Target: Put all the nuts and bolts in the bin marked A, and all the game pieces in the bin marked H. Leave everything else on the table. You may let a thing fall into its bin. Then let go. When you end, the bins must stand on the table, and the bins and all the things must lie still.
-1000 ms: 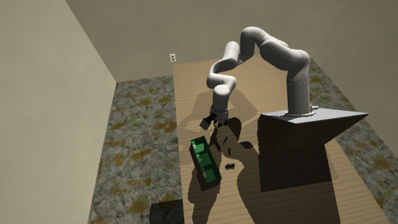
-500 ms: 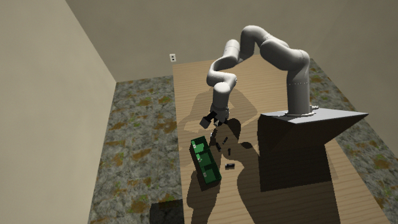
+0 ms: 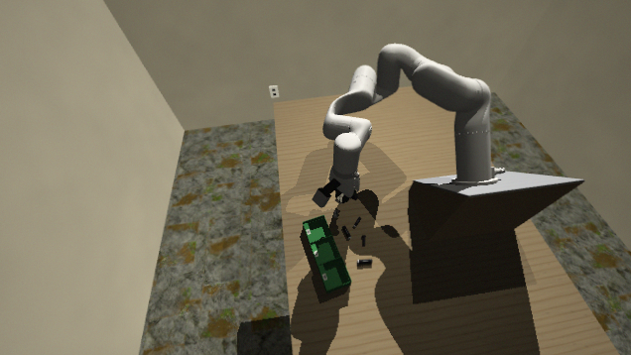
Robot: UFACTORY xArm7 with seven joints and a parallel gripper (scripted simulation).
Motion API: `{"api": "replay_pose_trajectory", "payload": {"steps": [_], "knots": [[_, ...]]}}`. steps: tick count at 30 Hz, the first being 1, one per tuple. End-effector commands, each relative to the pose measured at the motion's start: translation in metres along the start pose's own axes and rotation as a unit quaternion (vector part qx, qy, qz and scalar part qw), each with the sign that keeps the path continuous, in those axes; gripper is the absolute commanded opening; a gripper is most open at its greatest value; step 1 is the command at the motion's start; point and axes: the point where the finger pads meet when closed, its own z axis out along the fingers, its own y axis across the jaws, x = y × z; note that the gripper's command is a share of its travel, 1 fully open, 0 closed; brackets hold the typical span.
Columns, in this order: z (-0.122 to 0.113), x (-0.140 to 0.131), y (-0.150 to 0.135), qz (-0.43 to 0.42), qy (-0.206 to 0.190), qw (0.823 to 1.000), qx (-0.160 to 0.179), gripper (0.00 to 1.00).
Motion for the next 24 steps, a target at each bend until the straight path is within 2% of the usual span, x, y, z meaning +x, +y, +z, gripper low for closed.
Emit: {"api": "replay_pose_trajectory", "payload": {"steps": [1,8,11,19,21,22,24], "knots": [[-0.002,0.028,-0.002,0.0,0.001,1.0,-0.001,0.0],[-0.002,0.053,-0.004,0.0,0.001,1.0,-0.001,0.0],[-0.002,0.071,-0.006,-0.075,0.001,0.997,-0.001,0.0],[-0.002,0.118,-0.01,-0.194,0.005,0.981,-0.003,0.0],[-0.002,0.118,-0.01,-0.194,0.005,0.981,-0.003,0.0],[-0.002,0.124,-0.011,-0.238,0.005,0.971,-0.003,0.0],[-0.002,0.132,-0.011,-0.261,0.007,0.965,-0.004,0.0]]}}
